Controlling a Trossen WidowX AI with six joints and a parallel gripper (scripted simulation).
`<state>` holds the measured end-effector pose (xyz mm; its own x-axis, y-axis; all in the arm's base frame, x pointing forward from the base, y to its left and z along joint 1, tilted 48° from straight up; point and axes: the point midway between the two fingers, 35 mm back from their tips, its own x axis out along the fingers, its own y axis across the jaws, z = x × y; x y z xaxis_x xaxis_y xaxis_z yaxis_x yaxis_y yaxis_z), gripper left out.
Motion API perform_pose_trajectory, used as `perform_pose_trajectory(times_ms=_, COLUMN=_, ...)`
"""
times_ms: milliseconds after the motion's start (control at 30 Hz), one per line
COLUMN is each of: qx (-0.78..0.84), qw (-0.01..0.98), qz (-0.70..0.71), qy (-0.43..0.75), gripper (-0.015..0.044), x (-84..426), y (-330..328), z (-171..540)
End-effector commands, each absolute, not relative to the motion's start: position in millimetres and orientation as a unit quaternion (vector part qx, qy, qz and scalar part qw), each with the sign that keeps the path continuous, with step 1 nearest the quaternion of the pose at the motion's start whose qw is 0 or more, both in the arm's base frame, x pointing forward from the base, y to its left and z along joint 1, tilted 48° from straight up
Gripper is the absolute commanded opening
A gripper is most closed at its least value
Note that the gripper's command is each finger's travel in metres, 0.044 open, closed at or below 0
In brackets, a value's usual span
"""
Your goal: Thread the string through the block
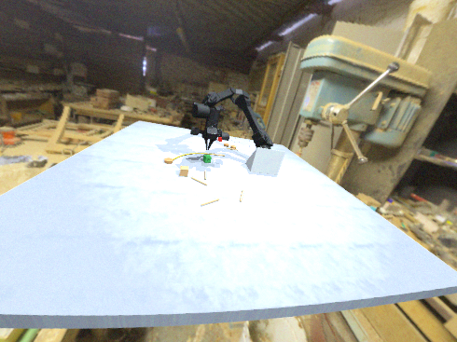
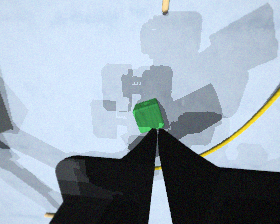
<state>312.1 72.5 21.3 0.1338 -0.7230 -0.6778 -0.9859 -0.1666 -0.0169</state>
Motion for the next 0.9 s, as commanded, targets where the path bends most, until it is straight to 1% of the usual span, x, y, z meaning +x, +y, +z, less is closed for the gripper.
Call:
perform_pose_trajectory(times_ms=0, qx=-0.713, qw=0.241, qz=0.273, qy=0.599, gripper=0.0000, x=312.1, y=72.4, z=21.3)
perform_pose_trajectory(times_ms=367, qx=-0.713, qw=0.241, qz=0.273, qy=0.599, gripper=0.0000, x=312.0, y=72.5, z=21.3)
perform_pose_trajectory(times_ms=667, qx=-0.714, qw=0.241, qz=0.273, qy=0.599, gripper=0.0236, x=312.0, y=72.7, z=21.3)
perform_pose_trajectory(times_ms=700, qx=-0.714, qw=0.241, qz=0.273, qy=0.599, gripper=0.0245, x=312.0, y=72.7, z=21.3)
perform_pose_trajectory(times_ms=733, qx=-0.714, qw=0.241, qz=0.273, qy=0.599, gripper=0.0245, x=312.0, y=72.7, z=21.3)
perform_pose_trajectory(times_ms=867, qx=-0.714, qw=0.241, qz=0.273, qy=0.599, gripper=0.0140, x=312.0, y=72.7, z=21.3)
